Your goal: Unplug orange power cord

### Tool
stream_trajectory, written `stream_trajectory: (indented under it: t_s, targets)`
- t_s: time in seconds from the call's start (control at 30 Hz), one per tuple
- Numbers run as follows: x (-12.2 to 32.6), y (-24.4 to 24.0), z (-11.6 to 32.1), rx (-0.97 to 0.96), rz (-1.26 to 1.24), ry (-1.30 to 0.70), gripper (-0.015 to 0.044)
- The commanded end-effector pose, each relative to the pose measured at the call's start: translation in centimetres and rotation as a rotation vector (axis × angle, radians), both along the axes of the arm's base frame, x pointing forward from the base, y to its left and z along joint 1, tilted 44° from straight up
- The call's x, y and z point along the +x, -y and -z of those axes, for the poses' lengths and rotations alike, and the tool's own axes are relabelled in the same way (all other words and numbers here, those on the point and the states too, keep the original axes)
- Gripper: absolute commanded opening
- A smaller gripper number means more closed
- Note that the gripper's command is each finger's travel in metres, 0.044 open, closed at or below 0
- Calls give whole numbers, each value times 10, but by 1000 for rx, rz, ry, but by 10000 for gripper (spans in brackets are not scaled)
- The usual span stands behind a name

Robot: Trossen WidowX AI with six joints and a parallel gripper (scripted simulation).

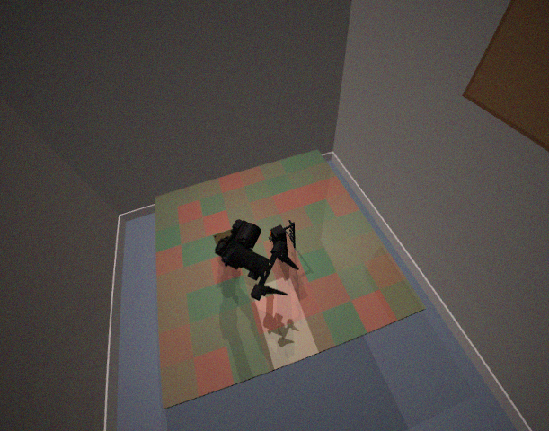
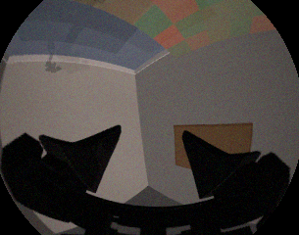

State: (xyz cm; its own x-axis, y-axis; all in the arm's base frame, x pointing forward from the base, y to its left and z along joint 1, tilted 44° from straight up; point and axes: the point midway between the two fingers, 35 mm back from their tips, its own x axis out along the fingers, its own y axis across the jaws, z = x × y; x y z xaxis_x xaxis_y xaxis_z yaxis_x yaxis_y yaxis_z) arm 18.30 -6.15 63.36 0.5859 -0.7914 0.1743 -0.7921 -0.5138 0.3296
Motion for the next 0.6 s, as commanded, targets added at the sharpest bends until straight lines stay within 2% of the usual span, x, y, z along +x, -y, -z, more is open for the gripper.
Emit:
stream_trajectory:
  t_s: [0.0,0.27,0.57]
  targets:
    - [0,0,0,0,-2,2,374]
    - [-17,-10,-17,32,-171,171,164]
    - [-44,-12,-38,116,-415,418,160]
